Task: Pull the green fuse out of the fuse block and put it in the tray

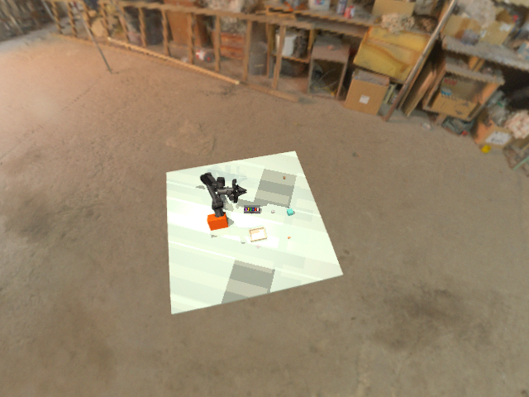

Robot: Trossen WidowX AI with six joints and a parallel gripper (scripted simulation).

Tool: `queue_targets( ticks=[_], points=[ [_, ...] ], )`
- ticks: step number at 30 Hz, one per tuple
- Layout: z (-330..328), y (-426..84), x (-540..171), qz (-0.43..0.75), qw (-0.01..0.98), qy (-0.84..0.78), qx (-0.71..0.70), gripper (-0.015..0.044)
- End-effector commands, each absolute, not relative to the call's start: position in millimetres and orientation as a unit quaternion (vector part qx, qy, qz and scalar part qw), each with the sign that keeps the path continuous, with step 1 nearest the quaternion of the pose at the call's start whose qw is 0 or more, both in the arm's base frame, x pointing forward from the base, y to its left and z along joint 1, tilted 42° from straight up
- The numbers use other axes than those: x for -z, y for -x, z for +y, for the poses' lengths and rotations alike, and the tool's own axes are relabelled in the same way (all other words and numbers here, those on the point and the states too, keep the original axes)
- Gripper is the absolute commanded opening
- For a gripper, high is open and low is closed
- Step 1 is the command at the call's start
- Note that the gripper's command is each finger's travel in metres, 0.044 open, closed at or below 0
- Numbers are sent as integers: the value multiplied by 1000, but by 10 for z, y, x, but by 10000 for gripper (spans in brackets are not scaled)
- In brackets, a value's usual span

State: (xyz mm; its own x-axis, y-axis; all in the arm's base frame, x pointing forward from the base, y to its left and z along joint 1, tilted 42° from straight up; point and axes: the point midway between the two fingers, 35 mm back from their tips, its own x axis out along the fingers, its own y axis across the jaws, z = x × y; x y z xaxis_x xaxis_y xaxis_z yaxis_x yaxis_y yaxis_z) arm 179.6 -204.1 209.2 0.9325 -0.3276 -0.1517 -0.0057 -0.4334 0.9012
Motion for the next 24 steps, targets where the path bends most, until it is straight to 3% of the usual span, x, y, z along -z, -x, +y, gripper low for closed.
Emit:
queue_targets(
  ticks=[1,13,24],
  points=[
    [-1818,-2346,-1603,124,726,-657,159,74],
    [-1445,-2675,-1232,292,839,-455,55,74],
    [-999,-2862,-900,400,878,-240,-109,74]
  ],
)
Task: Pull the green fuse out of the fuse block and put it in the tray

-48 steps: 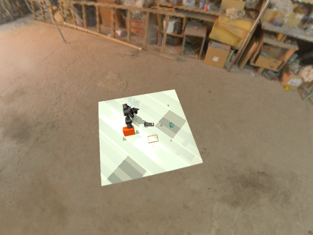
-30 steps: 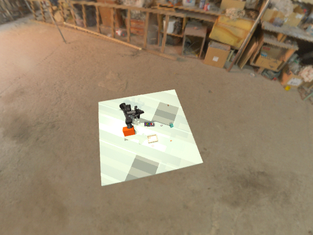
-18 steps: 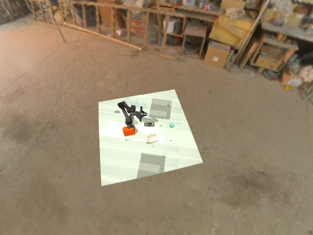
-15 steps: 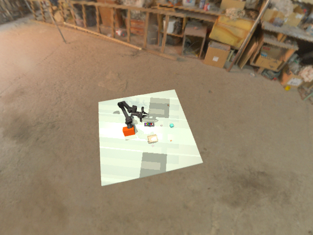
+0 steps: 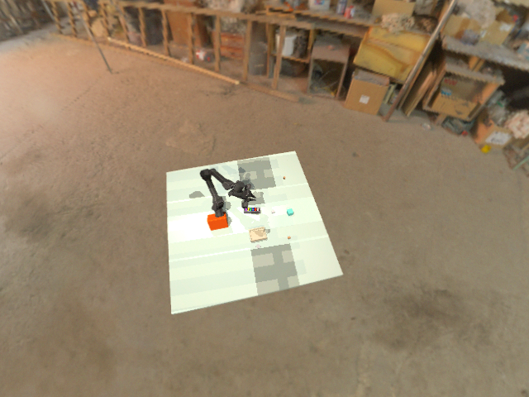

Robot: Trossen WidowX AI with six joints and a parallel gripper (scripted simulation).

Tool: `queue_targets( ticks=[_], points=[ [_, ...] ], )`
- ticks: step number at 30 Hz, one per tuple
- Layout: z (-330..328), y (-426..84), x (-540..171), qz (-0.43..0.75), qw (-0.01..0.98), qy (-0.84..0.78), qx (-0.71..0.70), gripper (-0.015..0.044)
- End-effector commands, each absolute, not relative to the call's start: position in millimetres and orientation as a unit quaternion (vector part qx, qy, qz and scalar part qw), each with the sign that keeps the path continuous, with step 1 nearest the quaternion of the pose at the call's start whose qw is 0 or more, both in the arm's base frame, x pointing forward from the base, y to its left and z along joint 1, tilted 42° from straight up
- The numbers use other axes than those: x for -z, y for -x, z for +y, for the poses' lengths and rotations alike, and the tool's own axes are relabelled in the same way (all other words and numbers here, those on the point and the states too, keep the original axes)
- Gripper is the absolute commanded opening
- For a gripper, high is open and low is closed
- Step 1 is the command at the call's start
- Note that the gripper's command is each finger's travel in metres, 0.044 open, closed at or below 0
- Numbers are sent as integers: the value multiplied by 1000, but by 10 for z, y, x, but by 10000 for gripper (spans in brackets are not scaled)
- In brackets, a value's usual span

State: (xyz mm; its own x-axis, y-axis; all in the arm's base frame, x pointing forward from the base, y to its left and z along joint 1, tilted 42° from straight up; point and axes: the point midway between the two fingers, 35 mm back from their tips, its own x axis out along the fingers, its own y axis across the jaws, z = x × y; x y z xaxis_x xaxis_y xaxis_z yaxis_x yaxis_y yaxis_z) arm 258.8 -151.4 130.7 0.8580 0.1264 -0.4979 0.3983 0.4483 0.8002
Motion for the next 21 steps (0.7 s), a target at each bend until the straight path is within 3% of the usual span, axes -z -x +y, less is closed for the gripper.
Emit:
queue_targets(
  ticks=[1,11,21],
  points=[
    [-955,-2873,-871,406,878,-219,-127,74],
    [-482,-2929,-600,432,844,-22,-318,74],
    [-5,-2824,-334,389,738,157,-528,74]
  ],
)
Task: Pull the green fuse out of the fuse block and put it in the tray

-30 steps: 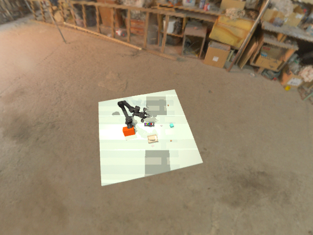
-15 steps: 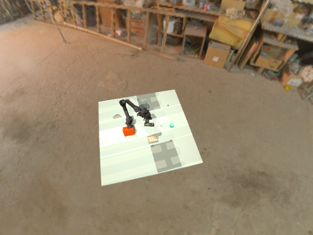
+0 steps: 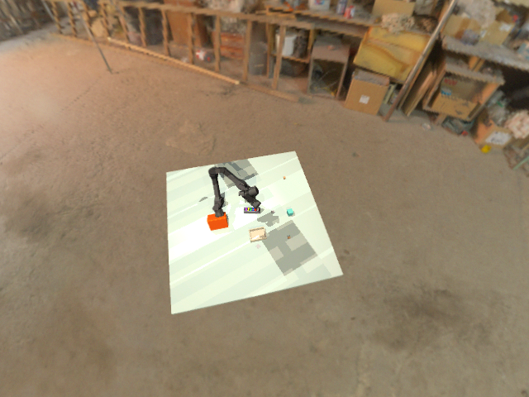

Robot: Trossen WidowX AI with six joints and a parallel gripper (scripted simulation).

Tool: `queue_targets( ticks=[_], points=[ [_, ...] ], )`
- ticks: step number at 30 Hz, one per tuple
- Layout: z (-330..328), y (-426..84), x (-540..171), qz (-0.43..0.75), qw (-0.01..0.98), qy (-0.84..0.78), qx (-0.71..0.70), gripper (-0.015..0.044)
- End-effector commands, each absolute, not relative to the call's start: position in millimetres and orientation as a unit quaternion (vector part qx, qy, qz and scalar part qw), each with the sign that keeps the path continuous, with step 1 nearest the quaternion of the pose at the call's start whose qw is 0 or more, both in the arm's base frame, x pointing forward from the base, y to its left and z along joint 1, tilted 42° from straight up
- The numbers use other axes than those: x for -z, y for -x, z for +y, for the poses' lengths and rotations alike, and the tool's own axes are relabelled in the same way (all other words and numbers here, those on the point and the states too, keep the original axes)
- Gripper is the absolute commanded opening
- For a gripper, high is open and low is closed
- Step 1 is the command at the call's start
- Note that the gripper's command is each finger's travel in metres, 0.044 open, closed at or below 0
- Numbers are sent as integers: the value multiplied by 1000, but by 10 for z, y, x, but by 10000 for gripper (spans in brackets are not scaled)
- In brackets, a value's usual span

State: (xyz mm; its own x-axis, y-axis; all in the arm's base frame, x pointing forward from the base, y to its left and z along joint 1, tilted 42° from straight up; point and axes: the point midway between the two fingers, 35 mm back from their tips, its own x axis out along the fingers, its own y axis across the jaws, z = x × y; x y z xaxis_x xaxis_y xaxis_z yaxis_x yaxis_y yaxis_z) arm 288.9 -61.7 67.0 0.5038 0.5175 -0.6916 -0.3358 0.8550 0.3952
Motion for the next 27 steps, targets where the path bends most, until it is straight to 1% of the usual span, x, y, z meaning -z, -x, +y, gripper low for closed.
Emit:
queue_targets(
  ticks=[1,27],
  points=[
    [23,-2814,-319,379,728,172,-544,74],
    [66,-2751,-265,375,722,179,-553,74]
  ],
)
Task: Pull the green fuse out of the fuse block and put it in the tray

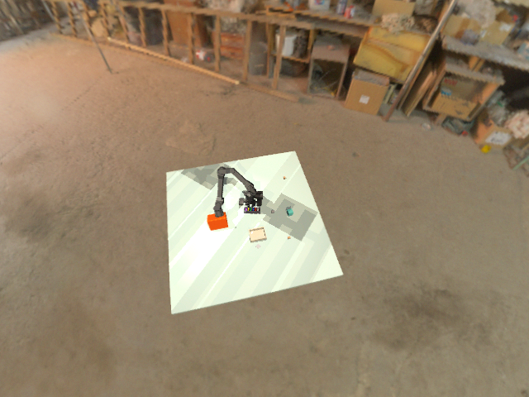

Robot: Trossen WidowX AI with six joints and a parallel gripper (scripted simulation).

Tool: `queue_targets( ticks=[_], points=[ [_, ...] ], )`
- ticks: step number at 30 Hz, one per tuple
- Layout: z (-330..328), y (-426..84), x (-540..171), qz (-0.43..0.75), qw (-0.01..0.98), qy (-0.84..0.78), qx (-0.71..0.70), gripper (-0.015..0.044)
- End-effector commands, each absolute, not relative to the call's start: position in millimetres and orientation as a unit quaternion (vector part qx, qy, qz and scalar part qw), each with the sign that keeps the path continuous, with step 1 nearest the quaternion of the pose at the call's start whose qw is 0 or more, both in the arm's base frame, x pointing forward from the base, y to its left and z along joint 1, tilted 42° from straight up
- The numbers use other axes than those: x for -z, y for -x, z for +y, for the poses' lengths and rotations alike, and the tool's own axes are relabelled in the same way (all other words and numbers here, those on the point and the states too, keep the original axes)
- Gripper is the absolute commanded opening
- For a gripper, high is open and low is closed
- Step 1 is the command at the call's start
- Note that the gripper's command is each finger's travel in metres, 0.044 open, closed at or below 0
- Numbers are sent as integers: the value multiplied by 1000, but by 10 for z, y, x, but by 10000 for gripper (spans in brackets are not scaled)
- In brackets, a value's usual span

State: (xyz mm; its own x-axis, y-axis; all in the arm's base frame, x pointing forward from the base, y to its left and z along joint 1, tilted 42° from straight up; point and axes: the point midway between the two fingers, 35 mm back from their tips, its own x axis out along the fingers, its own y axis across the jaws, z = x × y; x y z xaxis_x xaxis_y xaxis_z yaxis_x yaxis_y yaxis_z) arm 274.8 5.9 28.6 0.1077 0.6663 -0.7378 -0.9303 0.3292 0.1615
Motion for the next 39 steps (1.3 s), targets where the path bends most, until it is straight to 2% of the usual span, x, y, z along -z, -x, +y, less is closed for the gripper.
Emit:
queue_targets(
  ticks=[1,39],
  points=[
    [72,-2752,-258,375,722,179,-552,74],
    [242,-2769,-64,375,723,178,-553,74]
  ],
)
